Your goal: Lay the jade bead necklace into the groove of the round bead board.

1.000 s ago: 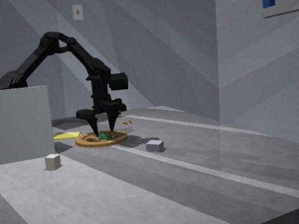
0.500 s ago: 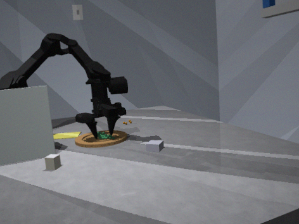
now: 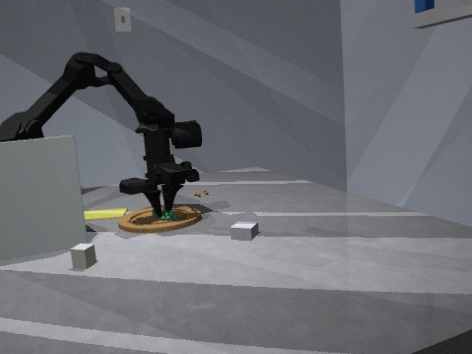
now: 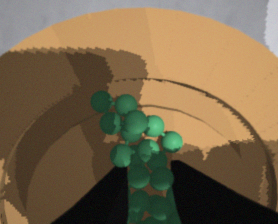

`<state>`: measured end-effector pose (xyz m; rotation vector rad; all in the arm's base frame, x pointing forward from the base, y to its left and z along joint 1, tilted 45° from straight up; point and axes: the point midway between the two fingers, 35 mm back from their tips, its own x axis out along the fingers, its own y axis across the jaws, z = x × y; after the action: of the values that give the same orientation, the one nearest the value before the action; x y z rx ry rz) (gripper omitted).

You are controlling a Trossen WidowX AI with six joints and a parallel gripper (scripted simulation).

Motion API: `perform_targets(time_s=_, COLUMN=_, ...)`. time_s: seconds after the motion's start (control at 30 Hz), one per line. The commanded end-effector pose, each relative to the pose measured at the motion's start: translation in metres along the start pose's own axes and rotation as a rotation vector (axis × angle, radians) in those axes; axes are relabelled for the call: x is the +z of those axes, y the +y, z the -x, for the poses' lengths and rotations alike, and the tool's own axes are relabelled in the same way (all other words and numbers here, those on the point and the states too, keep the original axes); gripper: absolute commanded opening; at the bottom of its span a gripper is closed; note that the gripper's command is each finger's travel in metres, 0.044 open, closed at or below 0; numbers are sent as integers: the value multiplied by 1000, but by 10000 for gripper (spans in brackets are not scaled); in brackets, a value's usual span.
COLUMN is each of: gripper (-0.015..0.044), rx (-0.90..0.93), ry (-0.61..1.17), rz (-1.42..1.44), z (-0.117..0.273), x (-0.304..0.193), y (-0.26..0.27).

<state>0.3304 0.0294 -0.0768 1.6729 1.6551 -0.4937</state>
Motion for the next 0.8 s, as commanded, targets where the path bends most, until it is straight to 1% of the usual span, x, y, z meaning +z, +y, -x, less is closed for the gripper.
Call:
perform_targets(time_s=0.0, gripper=7, rx=-2, ry=-3, rz=1, z=0, x=0, y=0)
perform_targets(time_s=0.3, gripper=0, rx=-2, ry=-2, rz=1, z=0, x=0, y=0)
perform_targets(time_s=0.5, gripper=0, rx=-3, ry=4, rz=-8, z=16, x=0, y=-2)
perform_targets(time_s=0.77, gripper=0, rx=-3, ry=4, rz=-9, z=16, x=0, y=-2)
